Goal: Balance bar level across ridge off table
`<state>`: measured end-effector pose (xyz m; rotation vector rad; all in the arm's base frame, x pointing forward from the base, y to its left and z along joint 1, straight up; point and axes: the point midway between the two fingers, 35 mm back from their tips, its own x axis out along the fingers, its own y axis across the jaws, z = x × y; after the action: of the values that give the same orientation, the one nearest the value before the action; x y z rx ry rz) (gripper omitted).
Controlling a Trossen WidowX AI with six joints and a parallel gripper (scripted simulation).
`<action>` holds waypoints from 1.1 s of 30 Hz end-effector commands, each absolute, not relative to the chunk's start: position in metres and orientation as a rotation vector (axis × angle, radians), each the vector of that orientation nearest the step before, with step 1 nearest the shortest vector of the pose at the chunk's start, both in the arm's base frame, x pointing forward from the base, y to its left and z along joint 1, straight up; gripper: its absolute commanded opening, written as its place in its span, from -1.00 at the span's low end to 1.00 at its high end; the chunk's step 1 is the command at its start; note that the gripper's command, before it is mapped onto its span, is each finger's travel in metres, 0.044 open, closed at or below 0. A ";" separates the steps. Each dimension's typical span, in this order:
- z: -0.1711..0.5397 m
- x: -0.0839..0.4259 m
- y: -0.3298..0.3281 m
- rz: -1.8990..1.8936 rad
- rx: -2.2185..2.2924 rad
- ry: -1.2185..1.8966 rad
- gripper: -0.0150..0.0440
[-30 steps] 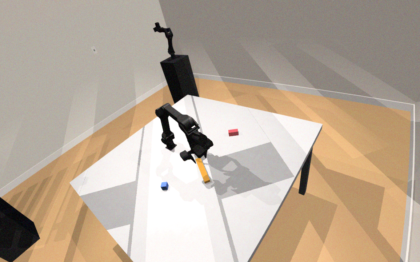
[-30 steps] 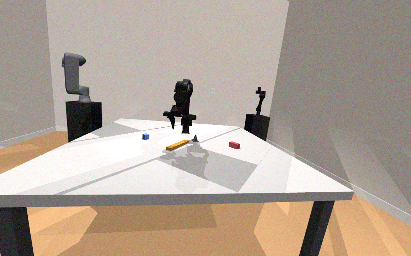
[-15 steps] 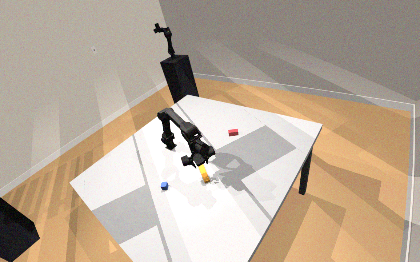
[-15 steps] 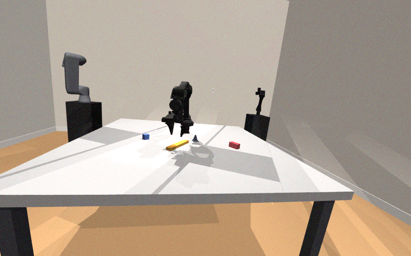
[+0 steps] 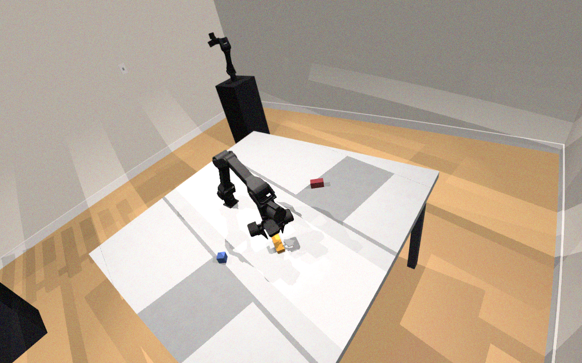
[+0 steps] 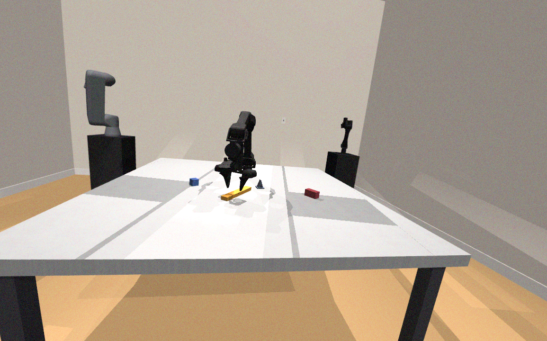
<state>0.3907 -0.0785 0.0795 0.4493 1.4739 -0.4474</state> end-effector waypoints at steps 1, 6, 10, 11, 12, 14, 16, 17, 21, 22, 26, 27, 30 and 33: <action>0.072 0.390 -0.078 -0.450 0.456 1.480 0.58; 0.064 0.390 -0.078 -0.450 0.456 1.480 0.58; 0.057 0.390 -0.078 -0.450 0.456 1.480 0.58; 0.056 0.390 -0.078 -0.450 0.456 1.480 0.58; 0.055 0.390 -0.078 -0.450 0.456 1.480 0.58; 0.055 0.390 -0.078 -0.450 0.456 1.480 0.58; 0.055 0.390 -0.078 -0.450 0.456 1.480 0.58; 0.055 0.390 -0.078 -0.450 0.456 1.480 0.58; 0.055 0.390 -0.078 -0.450 0.456 1.480 0.58; 0.055 0.390 -0.078 -0.450 0.456 1.480 0.58; 0.055 0.390 -0.078 -0.450 0.456 1.480 0.58; 0.055 0.390 -0.078 -0.448 0.449 1.481 0.49; 0.055 0.390 -0.078 -0.448 0.449 1.481 0.22; 0.055 0.390 -0.078 -0.448 0.449 1.481 0.02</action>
<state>0.3899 -0.0784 0.0554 0.4487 1.4813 -0.4489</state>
